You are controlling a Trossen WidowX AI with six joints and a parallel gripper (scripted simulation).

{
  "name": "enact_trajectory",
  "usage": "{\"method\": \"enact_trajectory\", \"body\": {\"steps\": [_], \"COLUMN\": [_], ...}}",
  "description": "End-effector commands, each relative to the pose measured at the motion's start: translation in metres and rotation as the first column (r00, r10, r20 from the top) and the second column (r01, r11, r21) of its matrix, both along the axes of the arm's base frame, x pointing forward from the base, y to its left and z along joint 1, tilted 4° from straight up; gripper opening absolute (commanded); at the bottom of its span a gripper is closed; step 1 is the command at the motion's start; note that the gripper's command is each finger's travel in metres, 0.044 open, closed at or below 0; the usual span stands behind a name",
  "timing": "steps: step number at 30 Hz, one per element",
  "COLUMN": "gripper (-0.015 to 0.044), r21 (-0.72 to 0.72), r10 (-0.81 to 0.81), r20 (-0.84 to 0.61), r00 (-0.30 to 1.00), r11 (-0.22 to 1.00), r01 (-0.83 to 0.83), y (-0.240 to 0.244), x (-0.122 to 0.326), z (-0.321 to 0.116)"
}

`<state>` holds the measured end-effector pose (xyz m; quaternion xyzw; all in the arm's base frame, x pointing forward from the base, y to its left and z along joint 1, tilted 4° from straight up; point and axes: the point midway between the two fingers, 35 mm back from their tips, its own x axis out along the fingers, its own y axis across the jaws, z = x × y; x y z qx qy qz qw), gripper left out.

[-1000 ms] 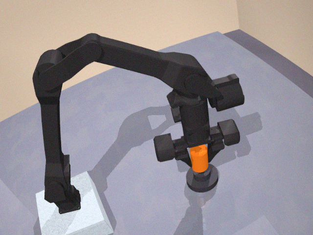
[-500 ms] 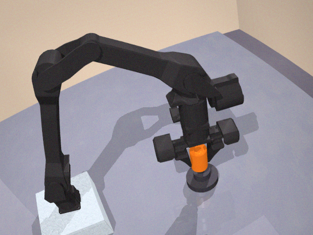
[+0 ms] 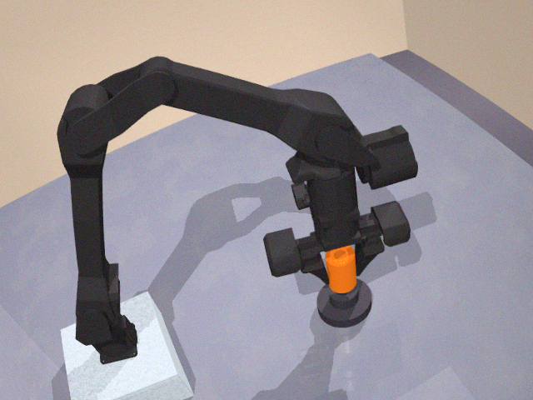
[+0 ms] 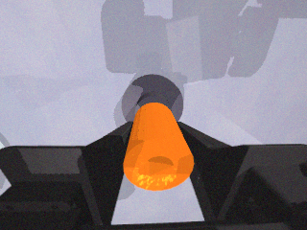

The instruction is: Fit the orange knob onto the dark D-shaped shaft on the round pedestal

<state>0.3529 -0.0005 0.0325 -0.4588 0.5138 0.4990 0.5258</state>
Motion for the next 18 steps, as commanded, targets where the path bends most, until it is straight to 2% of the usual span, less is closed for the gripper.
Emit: {"method": "enact_trajectory", "body": {"steps": [1, 18], "gripper": [0.0000, 0.0000], "r21": [-0.004, -0.004], "r10": [0.004, 0.004], "r20": [0.008, 0.007], "r00": [1.000, 1.000], "r11": [1.000, 1.000], "r01": [-0.004, -0.004], "y": [-0.0006, -0.0005], "x": [0.0018, -0.0004], "z": [0.0000, 0.0023]}}
